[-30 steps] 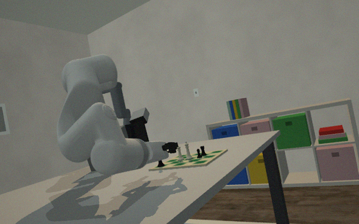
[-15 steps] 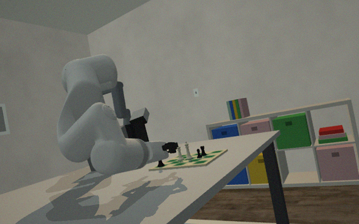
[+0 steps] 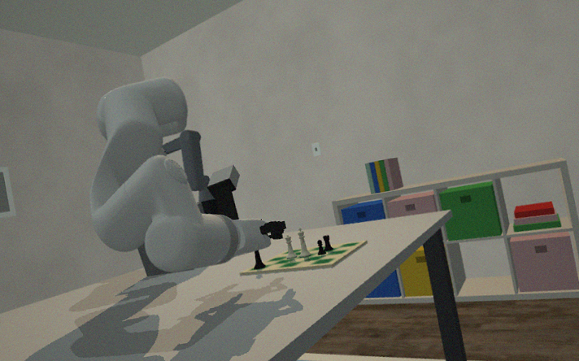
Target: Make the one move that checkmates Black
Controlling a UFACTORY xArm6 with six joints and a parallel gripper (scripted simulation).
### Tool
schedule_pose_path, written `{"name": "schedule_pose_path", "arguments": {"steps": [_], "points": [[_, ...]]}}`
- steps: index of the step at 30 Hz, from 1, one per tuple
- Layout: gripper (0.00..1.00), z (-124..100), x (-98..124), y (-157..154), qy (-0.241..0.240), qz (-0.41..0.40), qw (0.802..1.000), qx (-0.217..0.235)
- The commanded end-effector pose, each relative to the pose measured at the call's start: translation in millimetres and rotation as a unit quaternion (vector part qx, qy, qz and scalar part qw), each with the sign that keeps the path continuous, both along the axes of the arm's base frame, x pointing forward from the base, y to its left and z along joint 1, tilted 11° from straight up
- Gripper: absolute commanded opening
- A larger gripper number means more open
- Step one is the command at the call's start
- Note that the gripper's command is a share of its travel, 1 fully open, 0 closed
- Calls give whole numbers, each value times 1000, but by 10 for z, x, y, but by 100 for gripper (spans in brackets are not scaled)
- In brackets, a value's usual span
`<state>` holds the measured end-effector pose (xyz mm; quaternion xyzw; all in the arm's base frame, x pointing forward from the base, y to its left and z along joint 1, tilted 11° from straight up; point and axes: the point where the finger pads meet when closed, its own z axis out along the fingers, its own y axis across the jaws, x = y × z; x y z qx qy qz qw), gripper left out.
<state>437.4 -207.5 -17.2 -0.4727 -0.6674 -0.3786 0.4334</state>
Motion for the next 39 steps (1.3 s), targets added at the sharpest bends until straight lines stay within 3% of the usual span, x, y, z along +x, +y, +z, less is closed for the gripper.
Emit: {"name": "schedule_pose_path", "arguments": {"steps": [1,5,11,17,24,27,31,32,34,35,37,38,39], "points": [[100,246,7,31,-4,-2,1000,-4],[100,546,0,85,-4,-2,1000,-4],[100,728,-5,117,-4,-2,1000,-4],[100,720,7,120,-4,-1,1000,-3],[100,712,174,182,-17,-18,1000,-9],[100,710,420,271,-36,-43,998,-18],[100,738,938,443,-70,-103,992,-33],[100,738,938,443,-70,-103,992,-33],[100,778,1267,539,-89,-146,984,-41],[100,778,1267,539,-89,-146,984,-41],[100,837,1623,630,-105,-197,973,-50],[100,837,1623,630,-105,-197,973,-50],[100,873,1805,670,-111,-226,966,-53]]}}
